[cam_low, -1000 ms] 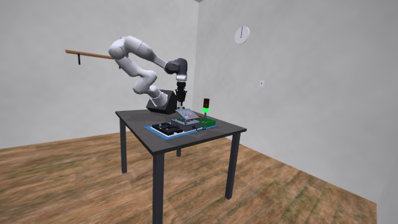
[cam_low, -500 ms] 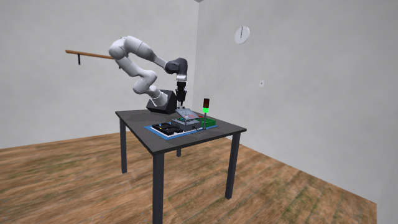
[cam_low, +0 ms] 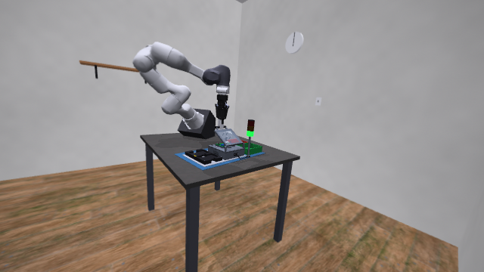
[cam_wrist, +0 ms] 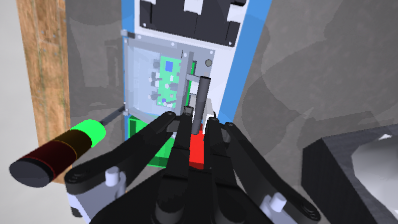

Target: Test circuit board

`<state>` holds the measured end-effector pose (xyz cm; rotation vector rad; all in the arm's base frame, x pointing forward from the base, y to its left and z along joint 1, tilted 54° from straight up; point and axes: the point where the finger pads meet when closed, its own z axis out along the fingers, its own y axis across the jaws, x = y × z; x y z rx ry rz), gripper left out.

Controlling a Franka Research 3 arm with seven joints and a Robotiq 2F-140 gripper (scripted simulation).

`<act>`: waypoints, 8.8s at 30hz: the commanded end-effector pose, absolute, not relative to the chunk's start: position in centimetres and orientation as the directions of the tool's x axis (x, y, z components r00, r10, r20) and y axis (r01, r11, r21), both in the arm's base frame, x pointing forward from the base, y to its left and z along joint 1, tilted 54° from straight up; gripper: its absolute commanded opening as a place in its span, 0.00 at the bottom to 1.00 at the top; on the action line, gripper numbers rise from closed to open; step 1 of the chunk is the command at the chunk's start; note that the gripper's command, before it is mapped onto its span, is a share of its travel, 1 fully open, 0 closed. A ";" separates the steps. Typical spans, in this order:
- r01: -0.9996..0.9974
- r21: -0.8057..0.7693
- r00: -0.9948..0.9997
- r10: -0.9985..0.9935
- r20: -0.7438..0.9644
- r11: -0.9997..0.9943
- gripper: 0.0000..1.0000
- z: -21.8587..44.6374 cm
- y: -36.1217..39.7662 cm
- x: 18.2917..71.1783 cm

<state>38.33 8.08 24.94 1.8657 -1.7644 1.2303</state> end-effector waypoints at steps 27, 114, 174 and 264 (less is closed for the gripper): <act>-0.915 -0.337 -0.109 -0.668 0.736 -0.222 0.00 27.1 10.2 39.0; -0.915 -0.337 -0.109 -0.668 0.736 -0.222 0.16 27.1 10.2 39.0; -0.915 -0.337 -0.109 -0.668 0.736 -0.222 0.16 26.5 9.6 38.9; -0.915 -0.337 -0.109 -0.668 0.736 -0.222 0.00 26.4 9.5 38.9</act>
